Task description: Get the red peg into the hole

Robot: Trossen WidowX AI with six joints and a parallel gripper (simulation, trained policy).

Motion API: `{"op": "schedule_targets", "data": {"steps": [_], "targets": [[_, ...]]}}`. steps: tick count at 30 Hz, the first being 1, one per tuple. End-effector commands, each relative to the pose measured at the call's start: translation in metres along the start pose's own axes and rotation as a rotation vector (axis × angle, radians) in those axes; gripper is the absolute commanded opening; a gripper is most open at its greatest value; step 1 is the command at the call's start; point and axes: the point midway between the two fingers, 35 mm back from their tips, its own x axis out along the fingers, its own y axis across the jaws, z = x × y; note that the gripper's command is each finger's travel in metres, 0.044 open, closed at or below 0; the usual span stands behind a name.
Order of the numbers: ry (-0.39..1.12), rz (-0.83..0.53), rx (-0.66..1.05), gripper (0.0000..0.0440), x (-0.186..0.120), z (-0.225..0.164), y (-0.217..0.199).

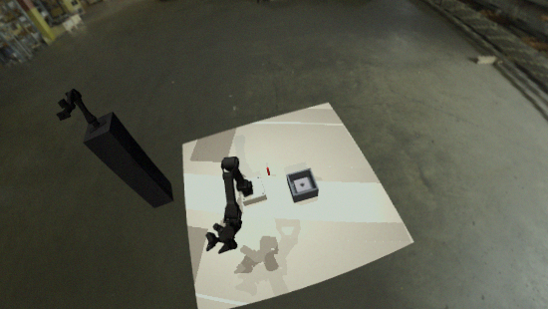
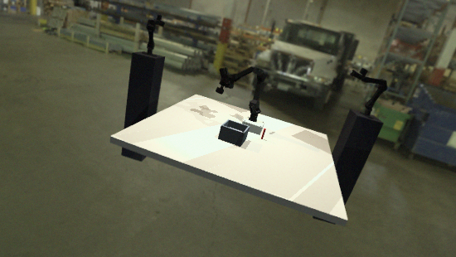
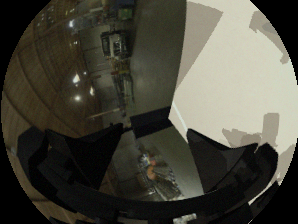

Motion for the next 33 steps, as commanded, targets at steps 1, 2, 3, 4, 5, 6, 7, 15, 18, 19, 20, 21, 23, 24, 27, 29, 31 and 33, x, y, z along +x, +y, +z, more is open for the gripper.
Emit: {"op": "schedule_targets", "data": {"steps": [1, 2, 3, 4, 5, 6, 7, 15, 18, 19, 20, 21, 23, 24, 27, 29, 31, 33], "targets": [[0.024, 0.003, 0.005, 0.0423, -0.003, -0.007, 0.002], [0.049, 0.002, 0.007, 0.044, -0.007, -0.015, 0.003], [0.076, -0.001, 0.002, 0.044, -0.013, -0.023, 0.003], [0.104, -0.005, -0.009, 0.044, -0.019, -0.032, 0.002], [0.132, -0.011, -0.028, 0.044, -0.027, -0.041, 0.001], [0.159, -0.017, -0.05, 0.044, -0.034, -0.049, -0.001], [0.184, -0.024, -0.073, 0.044, -0.042, -0.057, -0.003], [0.382, -0.066, -0.266, 0.044, -0.11, -0.107, -0.019], [0.456, -0.078, -0.339, 0.044, -0.137, -0.122, -0.027], [0.48, -0.082, -0.363, 0.044, -0.147, -0.126, -0.029], [0.505, -0.086, -0.388, 0.044, -0.156, -0.13, -0.032], [0.53, -0.09, -0.412, 0.044, -0.166, -0.133, -0.034], [0.579, -0.096, -0.461, 0.044, -0.185, -0.139, -0.04], [0.604, -0.099, -0.485, 0.044, -0.195, -0.142, -0.043], [0.679, -0.107, -0.558, 0.044, -0.224, -0.148, -0.051], [0.73, -0.111, -0.606, 0.044, -0.244, -0.151, -0.056], [0.78, -0.114, -0.655, 0.044, -0.264, -0.152, -0.061], [0.831, -0.117, -0.702, 0.044, -0.284, -0.152, -0.067]]}}
